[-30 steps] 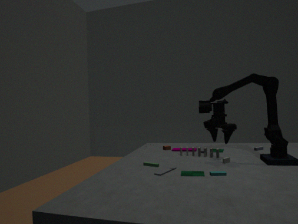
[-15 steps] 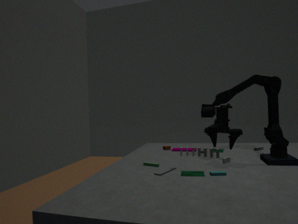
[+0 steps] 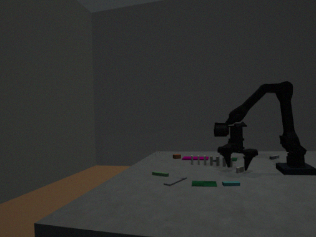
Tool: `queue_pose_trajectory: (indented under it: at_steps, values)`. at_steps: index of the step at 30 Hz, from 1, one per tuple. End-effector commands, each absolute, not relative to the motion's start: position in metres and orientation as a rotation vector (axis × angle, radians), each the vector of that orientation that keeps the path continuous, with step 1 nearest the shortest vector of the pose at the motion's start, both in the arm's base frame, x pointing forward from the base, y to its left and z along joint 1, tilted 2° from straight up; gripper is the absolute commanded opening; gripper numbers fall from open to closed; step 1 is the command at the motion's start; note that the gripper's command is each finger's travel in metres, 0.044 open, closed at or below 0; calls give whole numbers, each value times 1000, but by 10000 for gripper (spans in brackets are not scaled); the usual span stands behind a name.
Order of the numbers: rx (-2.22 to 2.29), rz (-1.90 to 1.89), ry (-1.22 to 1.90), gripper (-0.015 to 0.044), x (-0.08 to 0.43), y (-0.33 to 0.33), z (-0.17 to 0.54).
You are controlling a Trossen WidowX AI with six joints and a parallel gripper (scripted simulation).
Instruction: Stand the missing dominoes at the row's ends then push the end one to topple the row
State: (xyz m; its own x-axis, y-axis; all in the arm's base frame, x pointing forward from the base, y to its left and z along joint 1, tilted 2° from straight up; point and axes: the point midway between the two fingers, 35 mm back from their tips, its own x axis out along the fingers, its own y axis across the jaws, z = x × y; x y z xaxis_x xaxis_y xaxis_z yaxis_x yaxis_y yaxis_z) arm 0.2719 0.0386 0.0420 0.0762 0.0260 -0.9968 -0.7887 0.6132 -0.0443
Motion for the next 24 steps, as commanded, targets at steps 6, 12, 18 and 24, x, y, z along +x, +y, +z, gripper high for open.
queue_pose_trajectory:
  at_steps: [6, 12, 18, 24]
  values:
    - [-716, 701, 1383, 440, 269, 38, 28]
    - [-716, 701, 1383, 387, 269, 38, 28]
    - [-716, 701, 1383, 230, 269, 38, 28]
    - [-716, 701, 1383, 72, 269, 38, 28]
